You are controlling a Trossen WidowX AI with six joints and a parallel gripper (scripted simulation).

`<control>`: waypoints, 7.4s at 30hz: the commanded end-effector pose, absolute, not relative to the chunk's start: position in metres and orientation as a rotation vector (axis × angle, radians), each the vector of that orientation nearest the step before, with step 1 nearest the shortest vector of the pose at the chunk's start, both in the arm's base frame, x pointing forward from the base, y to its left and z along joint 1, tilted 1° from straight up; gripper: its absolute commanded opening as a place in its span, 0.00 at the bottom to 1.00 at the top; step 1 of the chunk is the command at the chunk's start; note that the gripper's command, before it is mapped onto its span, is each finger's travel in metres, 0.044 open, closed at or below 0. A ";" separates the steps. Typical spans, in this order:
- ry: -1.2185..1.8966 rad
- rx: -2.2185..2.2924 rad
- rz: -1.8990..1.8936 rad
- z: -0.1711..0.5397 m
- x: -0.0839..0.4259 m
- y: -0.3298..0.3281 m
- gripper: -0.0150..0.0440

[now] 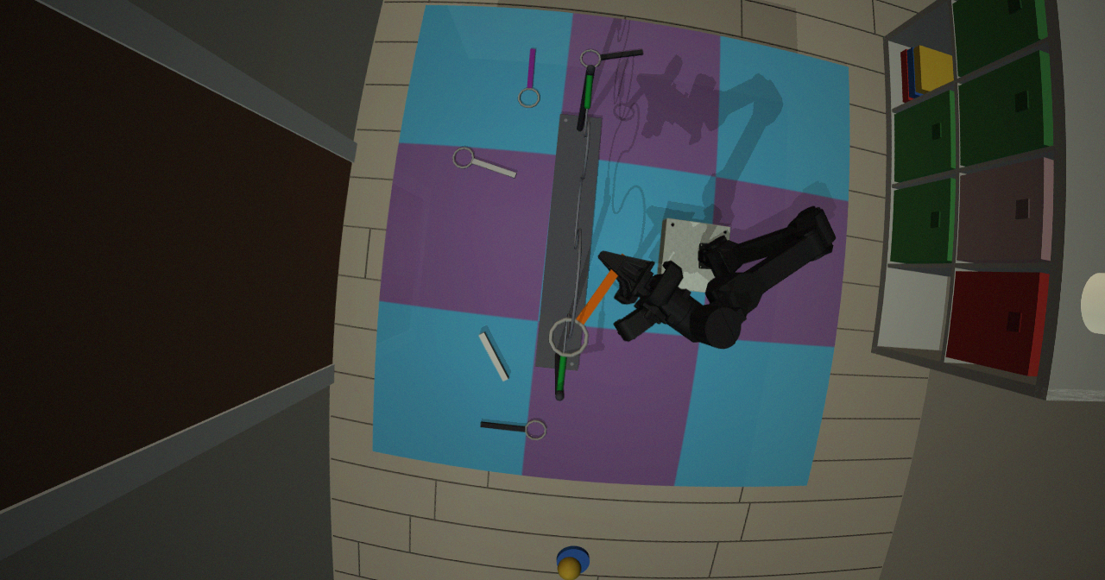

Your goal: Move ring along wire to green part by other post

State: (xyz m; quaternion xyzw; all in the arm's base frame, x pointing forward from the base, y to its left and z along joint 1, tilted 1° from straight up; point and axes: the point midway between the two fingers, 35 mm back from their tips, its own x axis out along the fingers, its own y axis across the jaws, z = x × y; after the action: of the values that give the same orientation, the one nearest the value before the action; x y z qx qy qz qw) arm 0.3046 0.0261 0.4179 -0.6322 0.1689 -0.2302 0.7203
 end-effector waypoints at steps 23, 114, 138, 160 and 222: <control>0.318 -1.711 -0.569 0.427 0.304 0.026 0.00; 0.367 -0.888 -0.366 0.253 0.315 0.032 0.00; 0.409 -0.318 -0.257 0.203 0.320 0.106 0.00; 0.422 -0.013 -0.193 0.197 0.323 0.164 0.00; 0.421 0.024 -0.185 0.180 0.326 0.211 0.00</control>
State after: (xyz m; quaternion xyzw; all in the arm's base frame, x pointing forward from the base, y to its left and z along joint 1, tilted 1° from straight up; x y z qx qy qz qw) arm 0.3267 0.2121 0.1814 0.0106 0.2099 -0.0890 0.9736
